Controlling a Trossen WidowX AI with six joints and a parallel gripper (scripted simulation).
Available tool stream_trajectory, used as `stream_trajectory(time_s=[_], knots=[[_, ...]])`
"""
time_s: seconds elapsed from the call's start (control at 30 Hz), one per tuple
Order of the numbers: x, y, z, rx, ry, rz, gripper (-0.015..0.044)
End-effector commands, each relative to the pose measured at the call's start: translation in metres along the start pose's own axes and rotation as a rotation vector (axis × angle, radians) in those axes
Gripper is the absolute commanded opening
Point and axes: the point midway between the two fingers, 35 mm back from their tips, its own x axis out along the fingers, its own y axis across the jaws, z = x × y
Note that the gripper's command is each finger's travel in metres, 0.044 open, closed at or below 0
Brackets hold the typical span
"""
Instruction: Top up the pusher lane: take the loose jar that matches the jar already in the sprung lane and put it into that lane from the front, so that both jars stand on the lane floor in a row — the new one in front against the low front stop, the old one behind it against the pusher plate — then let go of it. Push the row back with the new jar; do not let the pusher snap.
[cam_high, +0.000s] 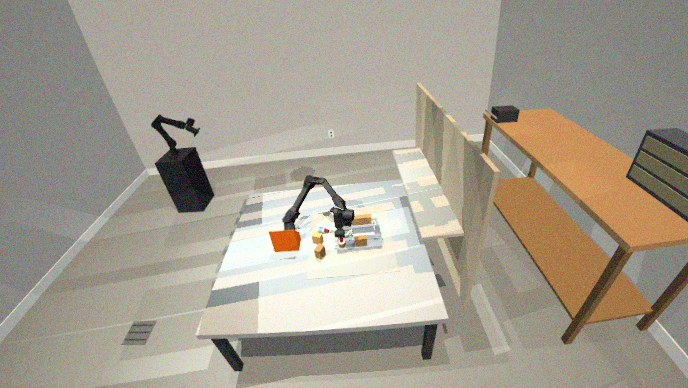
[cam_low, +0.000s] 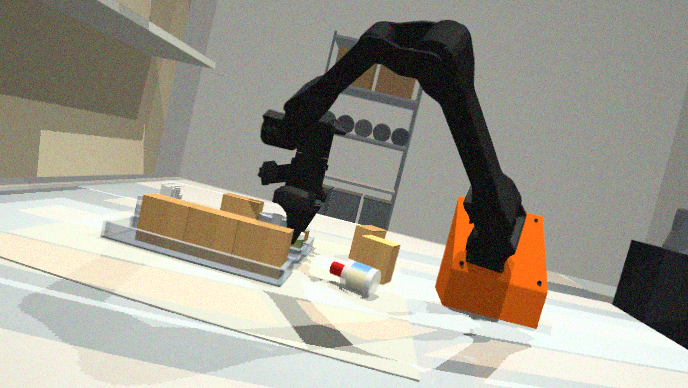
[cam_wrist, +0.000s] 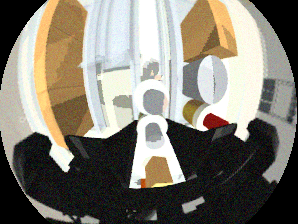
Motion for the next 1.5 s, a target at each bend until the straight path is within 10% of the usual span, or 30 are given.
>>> stream_trajectory(time_s=[0.0, 0.6, 0.93, 1.47], knots=[[0.0, 0.001, 0.001, -0.008, -0.009, 0.006, 0.0], [0.0, 0.0, -0.002, -0.008, -0.009, 0.006, 0.0], [0.0, 0.0, -0.002, -0.008, -0.009, 0.006, 0.0263], [-0.02, -0.001, -0.003, -0.007, -0.009, 0.005, 0.0273]])
